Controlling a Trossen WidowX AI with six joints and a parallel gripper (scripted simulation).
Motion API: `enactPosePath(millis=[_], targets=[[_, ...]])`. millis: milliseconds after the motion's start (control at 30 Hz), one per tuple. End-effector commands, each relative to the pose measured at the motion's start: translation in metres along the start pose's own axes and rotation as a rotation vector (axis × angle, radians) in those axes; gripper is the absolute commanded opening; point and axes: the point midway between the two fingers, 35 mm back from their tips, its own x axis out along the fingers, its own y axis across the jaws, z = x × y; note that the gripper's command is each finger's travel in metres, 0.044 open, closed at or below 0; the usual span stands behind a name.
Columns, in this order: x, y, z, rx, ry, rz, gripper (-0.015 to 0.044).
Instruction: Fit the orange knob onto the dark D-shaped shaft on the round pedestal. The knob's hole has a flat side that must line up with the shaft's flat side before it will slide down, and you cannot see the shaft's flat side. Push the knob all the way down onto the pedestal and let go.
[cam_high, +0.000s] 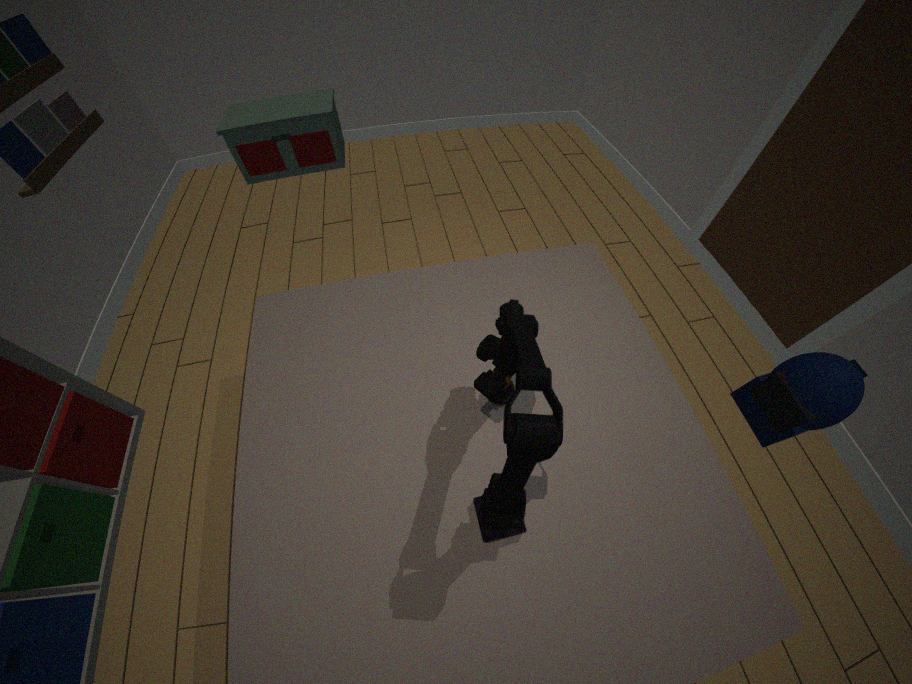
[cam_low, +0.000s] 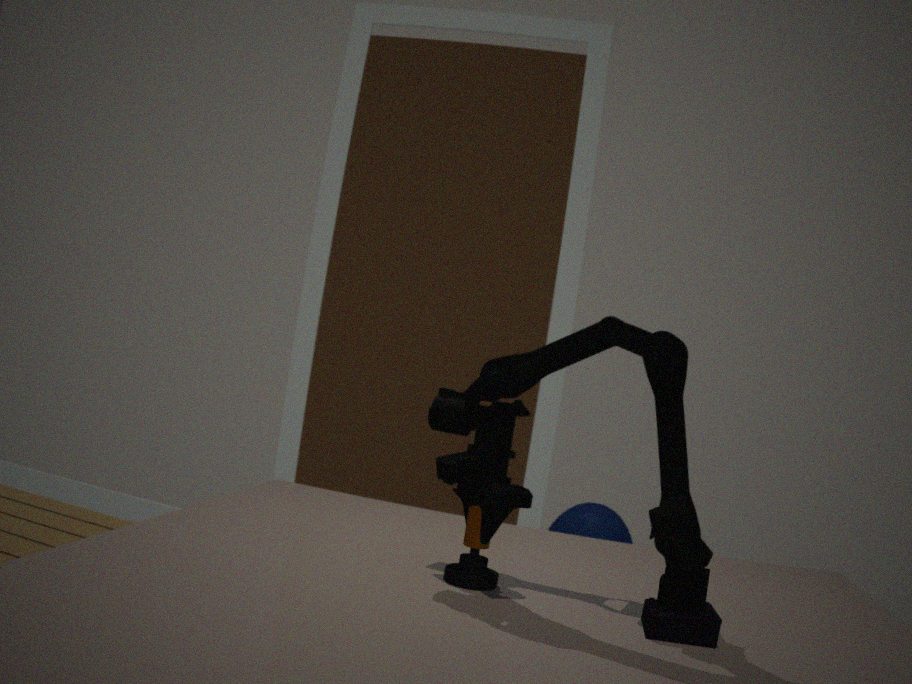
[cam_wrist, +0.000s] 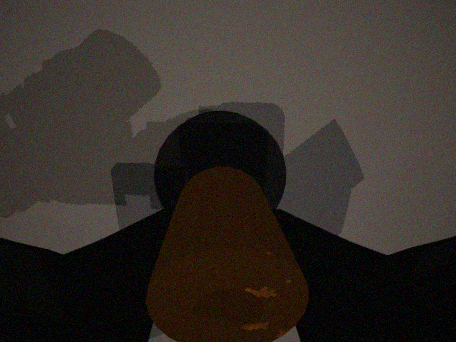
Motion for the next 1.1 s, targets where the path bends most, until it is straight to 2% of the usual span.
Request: enactPosePath(millis=[0, 700, 933, 1067], targets=[[0.0012, -0.0001, 0.0003, -0.007, -0.002, 0.000, 0.0000], [-0.0039, -0.0004, 0.0003, -0.007, -0.002, 0.000, 0.0000], [-0.0035, -0.0011, 0.0011, -0.206, -0.002, 0.000, 0.0000], [-0.0011, -0.0004, 0.0006, -0.216, -0.002, 0.000, 0.0000]])
